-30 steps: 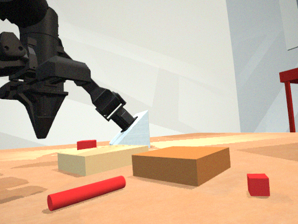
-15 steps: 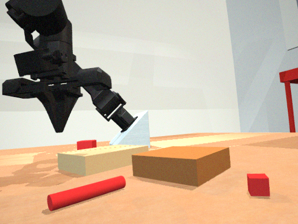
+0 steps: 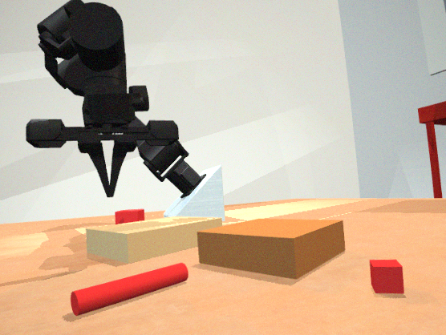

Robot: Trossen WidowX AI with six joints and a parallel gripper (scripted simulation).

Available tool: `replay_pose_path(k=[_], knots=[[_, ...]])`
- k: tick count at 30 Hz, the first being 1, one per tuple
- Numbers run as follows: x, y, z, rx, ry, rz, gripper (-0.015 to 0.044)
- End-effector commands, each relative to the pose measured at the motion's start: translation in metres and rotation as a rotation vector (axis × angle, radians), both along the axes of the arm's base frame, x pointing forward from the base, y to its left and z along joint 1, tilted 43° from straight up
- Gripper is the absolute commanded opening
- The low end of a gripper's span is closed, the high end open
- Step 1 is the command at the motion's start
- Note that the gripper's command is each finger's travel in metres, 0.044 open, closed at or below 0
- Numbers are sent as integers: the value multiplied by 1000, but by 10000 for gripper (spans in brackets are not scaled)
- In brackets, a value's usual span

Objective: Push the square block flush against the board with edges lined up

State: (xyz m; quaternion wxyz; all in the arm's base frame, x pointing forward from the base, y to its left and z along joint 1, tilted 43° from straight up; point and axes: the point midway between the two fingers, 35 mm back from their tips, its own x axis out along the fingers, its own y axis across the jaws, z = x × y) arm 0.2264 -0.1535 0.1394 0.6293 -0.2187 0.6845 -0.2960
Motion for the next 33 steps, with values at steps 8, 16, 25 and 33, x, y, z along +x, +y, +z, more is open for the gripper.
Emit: replay_pose_path(k=[8, 16, 25, 33], knots=[[-32, 14, -15, 36, 265, 277, 0], [-36, 14, -19, 43, 300, 315, 0], [-44, -21, -56, 37, 301, 315, 0], [-39, -21, -58, 38, 301, 315, 0]])
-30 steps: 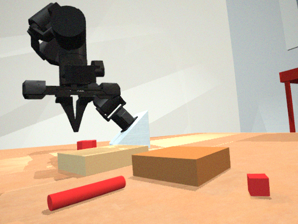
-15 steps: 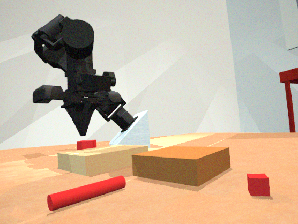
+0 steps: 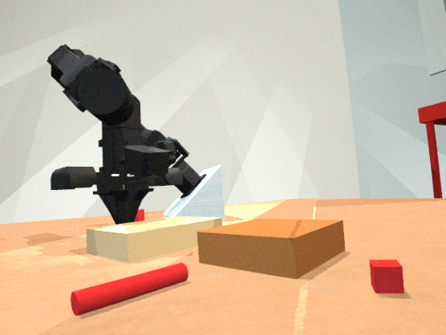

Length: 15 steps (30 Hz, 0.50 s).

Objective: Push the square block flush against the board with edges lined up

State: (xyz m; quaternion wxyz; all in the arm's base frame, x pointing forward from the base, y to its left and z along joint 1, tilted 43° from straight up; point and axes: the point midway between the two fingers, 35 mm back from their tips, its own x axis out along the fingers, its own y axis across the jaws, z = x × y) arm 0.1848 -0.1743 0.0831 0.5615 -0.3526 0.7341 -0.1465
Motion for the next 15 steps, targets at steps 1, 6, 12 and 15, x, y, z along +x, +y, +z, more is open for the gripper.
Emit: replay_pose_path(k=[1, 6, 12, 15], knots=[[4, 0, -1, 2, -1, 2, 0], [9, 0, -3, 3, -1, 2, 0], [15, 1, -4, 4, -2, 2, 0], [18, 2, -5, 4, -2, 2, 0]])
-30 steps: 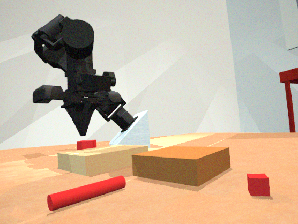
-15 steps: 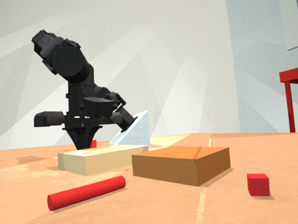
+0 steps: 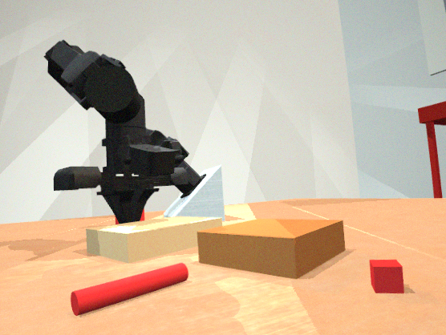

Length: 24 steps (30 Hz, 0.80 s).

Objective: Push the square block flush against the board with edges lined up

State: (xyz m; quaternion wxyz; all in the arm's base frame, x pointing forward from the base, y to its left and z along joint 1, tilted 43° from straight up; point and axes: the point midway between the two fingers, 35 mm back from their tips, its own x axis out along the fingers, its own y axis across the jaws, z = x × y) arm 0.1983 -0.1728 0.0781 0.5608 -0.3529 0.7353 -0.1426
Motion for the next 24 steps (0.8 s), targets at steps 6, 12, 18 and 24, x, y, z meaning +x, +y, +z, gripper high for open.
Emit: replay_pose_path(k=[6, 12, 18, 24], knots=[[11, 1, -2, 0, -8, -2, 0], [17, 2, -4, 0, -8, -2, 0], [23, 3, -6, 0, -8, -2, 0], [29, 5, -8, 1, -9, -2, 0]])
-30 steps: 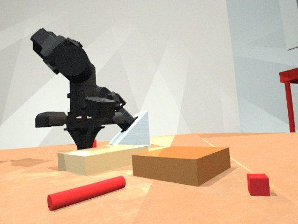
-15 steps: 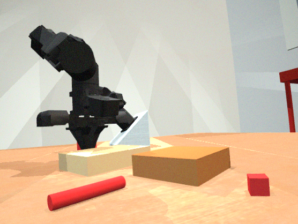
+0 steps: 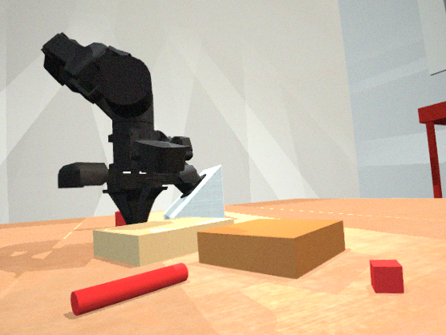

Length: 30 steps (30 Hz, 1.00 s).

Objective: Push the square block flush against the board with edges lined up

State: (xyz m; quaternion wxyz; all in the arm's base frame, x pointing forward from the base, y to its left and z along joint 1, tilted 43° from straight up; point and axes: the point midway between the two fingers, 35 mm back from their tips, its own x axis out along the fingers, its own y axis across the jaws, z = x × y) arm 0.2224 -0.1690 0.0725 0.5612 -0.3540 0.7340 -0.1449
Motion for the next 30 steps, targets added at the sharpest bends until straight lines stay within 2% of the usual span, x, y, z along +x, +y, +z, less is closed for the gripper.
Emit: replay_pose_path(k=[1, 21, 30], knots=[[6, 1, -3, 5, -5, -2, 0], [26, 6, -12, 5, -6, -2, 0], [17, 4, -8, 5, -6, -2, 0]])
